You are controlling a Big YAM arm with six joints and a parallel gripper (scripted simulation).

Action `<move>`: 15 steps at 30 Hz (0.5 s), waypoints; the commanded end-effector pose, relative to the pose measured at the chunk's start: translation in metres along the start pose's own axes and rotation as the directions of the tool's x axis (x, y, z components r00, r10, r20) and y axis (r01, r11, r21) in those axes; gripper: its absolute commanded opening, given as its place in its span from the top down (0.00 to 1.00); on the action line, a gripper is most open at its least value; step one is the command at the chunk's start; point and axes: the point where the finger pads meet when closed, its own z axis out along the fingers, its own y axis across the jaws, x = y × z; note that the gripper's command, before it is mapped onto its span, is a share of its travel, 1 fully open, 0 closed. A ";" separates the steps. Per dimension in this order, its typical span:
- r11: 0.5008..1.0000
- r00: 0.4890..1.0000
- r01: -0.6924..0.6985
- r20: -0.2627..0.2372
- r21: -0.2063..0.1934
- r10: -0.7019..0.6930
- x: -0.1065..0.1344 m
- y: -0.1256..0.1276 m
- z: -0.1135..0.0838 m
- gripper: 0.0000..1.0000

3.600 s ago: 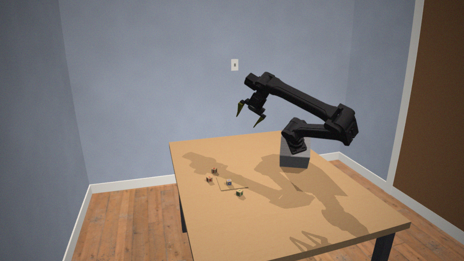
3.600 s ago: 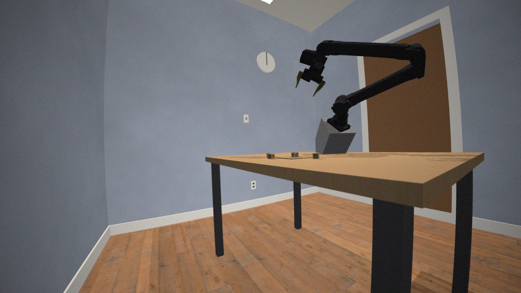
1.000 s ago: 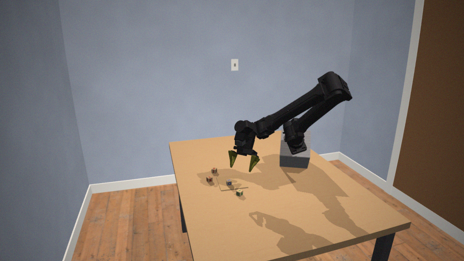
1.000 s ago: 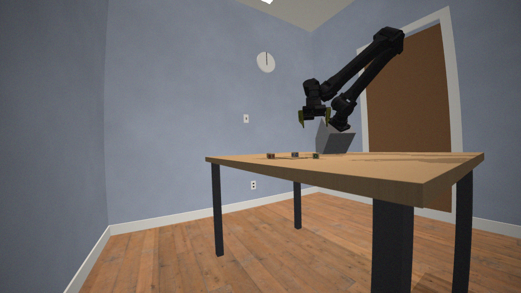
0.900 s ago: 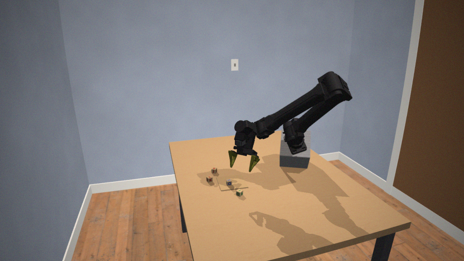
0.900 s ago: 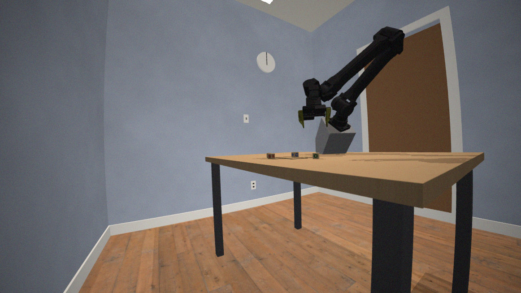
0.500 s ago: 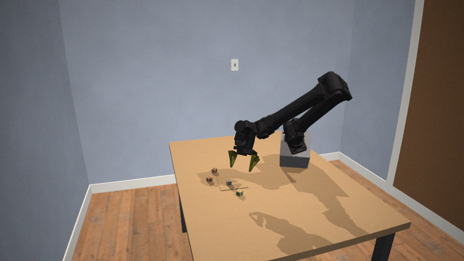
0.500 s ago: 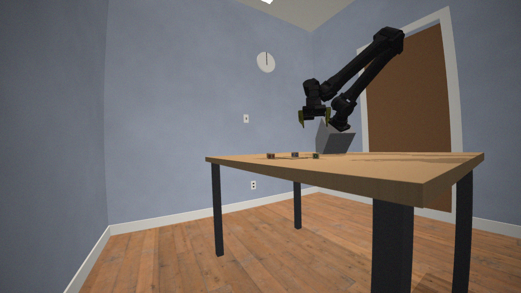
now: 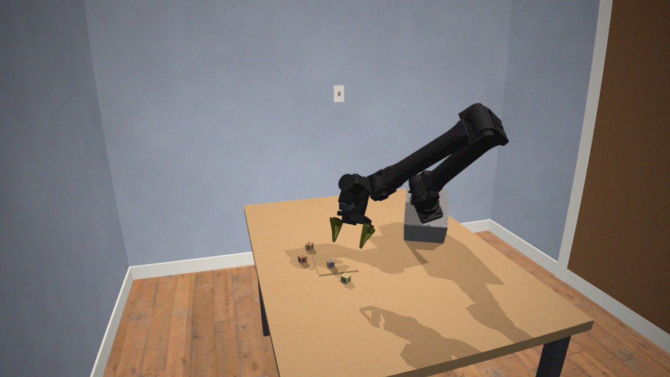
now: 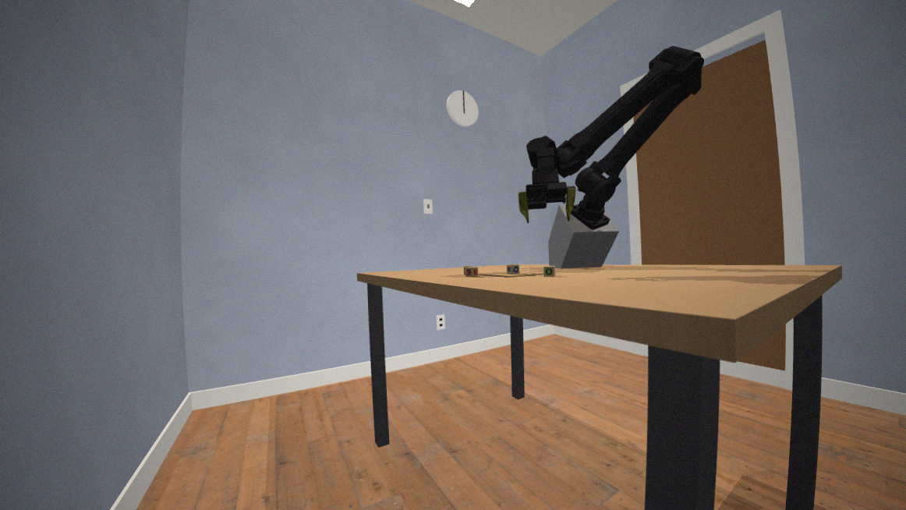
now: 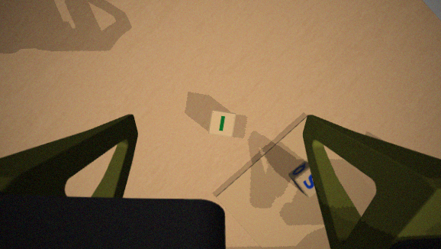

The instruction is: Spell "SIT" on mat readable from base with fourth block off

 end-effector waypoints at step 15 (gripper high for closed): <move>0.999 1.000 0.028 -0.005 0.019 -0.028 -0.003 -0.042 -0.009 0.00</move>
